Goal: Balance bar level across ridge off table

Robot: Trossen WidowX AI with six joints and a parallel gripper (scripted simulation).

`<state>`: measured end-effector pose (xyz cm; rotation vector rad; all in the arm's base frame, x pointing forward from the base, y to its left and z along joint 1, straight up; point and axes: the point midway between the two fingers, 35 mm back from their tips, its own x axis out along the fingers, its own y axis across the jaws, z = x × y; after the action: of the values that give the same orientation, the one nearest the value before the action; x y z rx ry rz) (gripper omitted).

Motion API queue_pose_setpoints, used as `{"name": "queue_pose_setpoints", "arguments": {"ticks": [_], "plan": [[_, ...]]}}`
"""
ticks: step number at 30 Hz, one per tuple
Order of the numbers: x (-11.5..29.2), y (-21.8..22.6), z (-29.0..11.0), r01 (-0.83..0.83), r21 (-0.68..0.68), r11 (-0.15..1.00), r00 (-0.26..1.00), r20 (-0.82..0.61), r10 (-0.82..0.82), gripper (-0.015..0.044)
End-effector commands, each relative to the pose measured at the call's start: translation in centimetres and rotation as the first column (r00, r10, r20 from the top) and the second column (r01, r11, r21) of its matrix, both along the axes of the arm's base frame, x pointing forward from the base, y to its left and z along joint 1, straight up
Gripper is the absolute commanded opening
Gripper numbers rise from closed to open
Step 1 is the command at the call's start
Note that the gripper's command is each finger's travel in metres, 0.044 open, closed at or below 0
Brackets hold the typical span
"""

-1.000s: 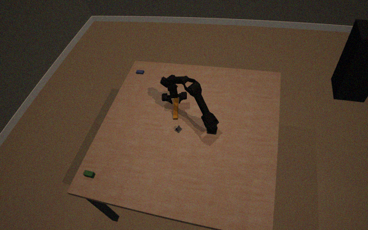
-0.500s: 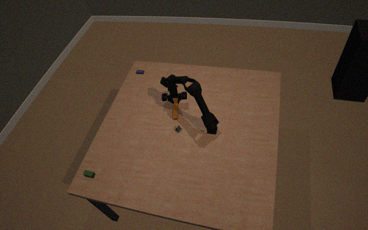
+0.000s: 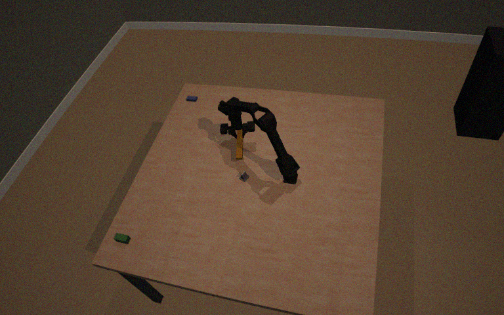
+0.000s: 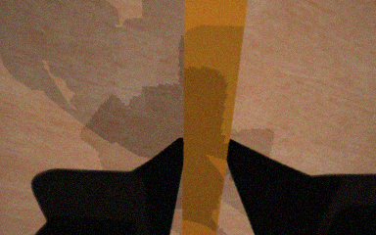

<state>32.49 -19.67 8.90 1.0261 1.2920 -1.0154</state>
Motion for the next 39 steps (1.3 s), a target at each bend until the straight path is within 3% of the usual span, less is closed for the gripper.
{"name": "queue_pose_setpoints", "arguments": {"ticks": [1,20,39], "plan": [[0.2,-0.1,1.6,0.002,-0.010,1.000,1.000,0.012,-0.002,0.0000],[-0.3,0.2,5.7,0.001,-0.011,1.000,1.000,0.011,-0.001,0.0000],[-0.8,7.5,6.1,-0.288,-0.012,0.958,0.958,0.005,0.288,0.0000]]}}
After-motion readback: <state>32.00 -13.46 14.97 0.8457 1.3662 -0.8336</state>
